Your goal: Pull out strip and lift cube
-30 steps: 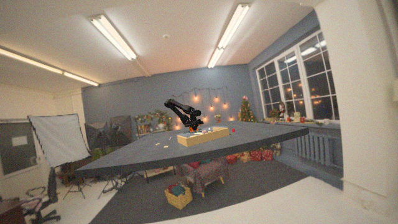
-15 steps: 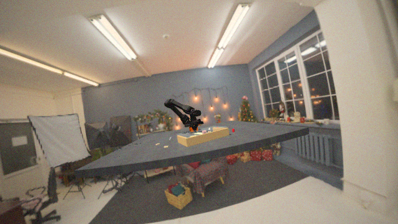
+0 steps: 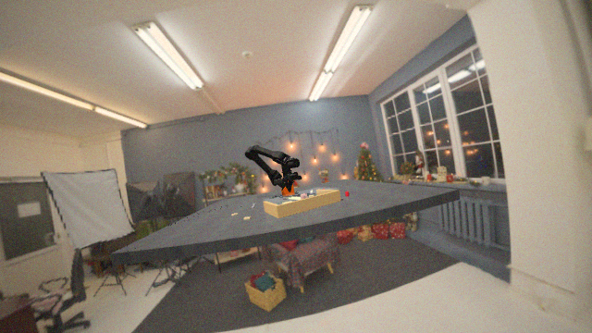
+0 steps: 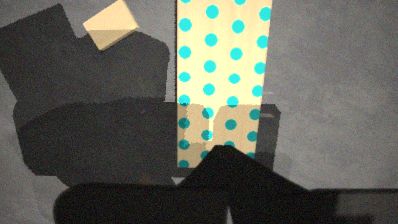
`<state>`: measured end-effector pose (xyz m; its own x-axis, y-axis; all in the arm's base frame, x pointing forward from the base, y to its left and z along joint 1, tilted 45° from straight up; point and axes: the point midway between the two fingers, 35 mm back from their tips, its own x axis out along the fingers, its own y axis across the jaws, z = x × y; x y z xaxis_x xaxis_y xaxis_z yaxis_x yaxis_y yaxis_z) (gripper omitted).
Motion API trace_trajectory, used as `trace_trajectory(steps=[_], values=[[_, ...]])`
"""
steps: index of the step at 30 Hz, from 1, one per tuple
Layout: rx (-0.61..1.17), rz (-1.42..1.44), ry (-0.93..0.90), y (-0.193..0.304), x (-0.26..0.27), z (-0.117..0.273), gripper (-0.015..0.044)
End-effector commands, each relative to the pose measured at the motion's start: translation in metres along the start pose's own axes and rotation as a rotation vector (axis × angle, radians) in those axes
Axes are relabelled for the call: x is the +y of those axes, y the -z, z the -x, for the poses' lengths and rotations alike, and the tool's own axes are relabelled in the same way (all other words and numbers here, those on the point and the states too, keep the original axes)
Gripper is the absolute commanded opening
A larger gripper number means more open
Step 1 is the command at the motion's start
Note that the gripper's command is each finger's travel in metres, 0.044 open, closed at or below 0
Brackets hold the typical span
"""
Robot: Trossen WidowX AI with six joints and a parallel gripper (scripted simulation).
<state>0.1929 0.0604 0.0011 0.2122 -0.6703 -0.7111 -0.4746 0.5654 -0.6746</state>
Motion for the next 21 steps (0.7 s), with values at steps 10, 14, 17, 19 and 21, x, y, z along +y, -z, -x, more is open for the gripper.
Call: trace_trajectory(steps=[10,14,17,19,21], values=[[0.003,-0.177,-0.007,-0.040,-0.003,0.007,0.0263],[0.002,-0.177,-0.007,-0.052,-0.003,0.008,0.0367],[0.002,-0.178,-0.007,-0.062,-0.003,0.009,0.0440],[0.001,-0.178,-0.007,-0.068,-0.003,0.010,0.0440],[0.001,-0.179,-0.007,-0.075,-0.003,0.010,0.0440]])
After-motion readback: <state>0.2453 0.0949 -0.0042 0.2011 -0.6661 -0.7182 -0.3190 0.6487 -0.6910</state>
